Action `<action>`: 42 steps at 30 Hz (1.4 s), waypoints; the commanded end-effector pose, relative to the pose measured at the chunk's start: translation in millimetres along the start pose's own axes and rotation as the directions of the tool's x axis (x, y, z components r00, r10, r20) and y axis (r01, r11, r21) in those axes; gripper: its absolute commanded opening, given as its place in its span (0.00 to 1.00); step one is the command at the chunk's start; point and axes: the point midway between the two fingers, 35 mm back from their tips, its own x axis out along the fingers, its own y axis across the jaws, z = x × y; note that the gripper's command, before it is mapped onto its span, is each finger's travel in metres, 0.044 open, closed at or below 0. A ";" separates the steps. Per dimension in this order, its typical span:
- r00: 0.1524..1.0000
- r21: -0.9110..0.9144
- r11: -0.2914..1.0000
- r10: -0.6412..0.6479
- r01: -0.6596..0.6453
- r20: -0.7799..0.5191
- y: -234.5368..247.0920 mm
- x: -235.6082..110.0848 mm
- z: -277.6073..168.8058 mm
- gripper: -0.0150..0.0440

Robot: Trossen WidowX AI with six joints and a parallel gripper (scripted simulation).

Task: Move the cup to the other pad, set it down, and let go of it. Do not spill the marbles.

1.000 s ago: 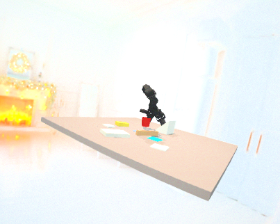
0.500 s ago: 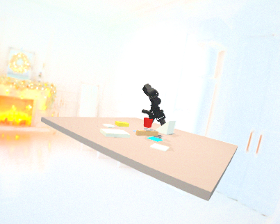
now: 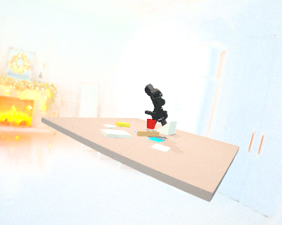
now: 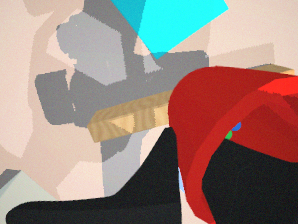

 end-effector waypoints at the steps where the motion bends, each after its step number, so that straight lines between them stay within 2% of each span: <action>1: 1.000 0.004 1.000 0.001 -0.001 0.004 1.6 -0.8 9.5 0.25; 42: 1.000 0.006 1.000 0.001 -0.001 0.009 15.2 -4.1 87.3 0.25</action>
